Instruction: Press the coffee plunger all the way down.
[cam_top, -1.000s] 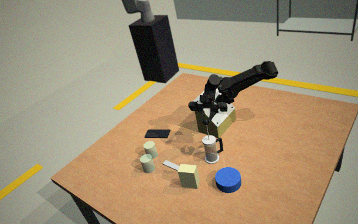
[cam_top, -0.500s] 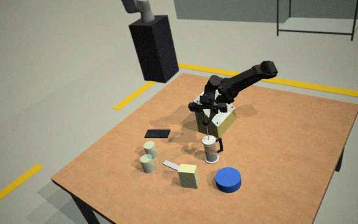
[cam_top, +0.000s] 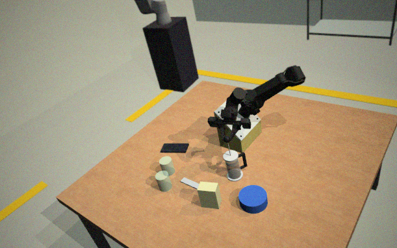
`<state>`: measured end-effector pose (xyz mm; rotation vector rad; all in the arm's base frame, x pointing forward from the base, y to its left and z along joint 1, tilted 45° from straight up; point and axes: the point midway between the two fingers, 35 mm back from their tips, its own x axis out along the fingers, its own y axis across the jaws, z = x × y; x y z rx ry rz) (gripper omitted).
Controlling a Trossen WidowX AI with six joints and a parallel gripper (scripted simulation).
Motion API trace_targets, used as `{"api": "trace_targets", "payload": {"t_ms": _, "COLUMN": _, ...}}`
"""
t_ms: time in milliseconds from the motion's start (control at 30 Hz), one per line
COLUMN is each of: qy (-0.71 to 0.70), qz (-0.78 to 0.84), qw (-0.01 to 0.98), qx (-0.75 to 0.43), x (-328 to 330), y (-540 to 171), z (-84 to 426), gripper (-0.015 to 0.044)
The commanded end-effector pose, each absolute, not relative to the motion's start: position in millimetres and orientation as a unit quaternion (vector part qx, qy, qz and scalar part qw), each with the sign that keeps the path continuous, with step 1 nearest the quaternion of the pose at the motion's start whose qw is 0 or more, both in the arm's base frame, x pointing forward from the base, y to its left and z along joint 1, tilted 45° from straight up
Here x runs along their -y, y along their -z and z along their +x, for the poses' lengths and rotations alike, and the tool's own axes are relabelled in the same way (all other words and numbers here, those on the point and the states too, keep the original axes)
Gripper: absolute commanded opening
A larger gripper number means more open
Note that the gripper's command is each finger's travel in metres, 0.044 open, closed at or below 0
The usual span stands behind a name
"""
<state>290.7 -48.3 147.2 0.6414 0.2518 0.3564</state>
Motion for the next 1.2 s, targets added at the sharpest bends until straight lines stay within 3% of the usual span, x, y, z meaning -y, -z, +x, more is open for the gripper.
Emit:
{"api": "trace_targets", "payload": {"t_ms": 0, "qy": -0.176, "qz": 0.326, "qw": 0.918, "qx": -0.142, "x": 37, "y": -130, "z": 290, "gripper": 0.0114}}
{"api": "trace_targets", "payload": {"t_ms": 1167, "qy": -0.178, "qz": 0.33, "qw": 0.917, "qx": -0.137, "x": 1, "y": -97, "z": 314, "gripper": 0.0114}}
